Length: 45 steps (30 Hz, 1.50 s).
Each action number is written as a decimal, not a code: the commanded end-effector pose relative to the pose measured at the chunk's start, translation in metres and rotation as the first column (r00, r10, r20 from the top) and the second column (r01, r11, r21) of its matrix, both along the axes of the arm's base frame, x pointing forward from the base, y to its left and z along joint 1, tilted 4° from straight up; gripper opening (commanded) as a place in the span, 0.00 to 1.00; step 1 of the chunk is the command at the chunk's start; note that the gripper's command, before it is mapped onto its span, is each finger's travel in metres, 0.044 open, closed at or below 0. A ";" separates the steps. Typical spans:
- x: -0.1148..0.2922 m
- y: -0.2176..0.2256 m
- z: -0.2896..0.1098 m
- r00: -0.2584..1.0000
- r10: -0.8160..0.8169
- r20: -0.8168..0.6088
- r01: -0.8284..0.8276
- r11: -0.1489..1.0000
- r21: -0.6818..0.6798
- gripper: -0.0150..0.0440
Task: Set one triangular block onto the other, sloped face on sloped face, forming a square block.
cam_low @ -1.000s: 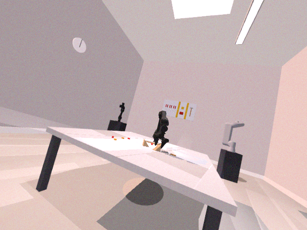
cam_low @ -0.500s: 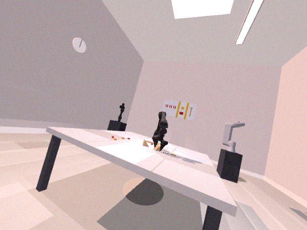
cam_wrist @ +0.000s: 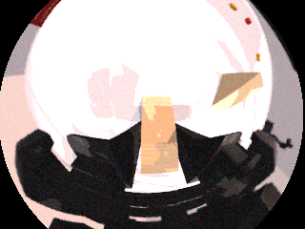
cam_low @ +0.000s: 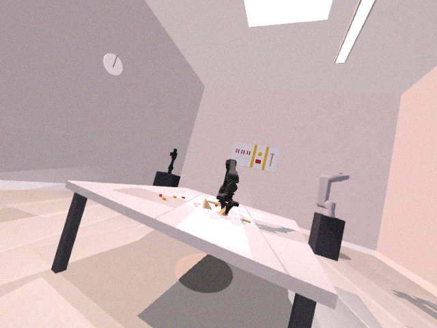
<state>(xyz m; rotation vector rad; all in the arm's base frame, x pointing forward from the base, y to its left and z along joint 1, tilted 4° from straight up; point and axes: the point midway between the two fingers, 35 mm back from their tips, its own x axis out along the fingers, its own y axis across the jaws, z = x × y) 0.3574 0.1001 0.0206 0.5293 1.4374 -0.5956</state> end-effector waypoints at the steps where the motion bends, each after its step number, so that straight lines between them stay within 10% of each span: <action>1: -0.001 0.000 -0.001 1.000 0.006 -0.006 -0.006 1.000 0.004 0.49; 8: -0.001 0.001 0.001 1.000 0.005 -0.005 -0.005 1.000 0.004 0.25; 28: -0.002 0.001 0.028 1.000 0.023 -0.005 -0.023 1.000 -0.002 0.25; 45: -0.002 0.002 0.027 0.897 0.442 -0.036 -0.442 0.897 -0.012 0.25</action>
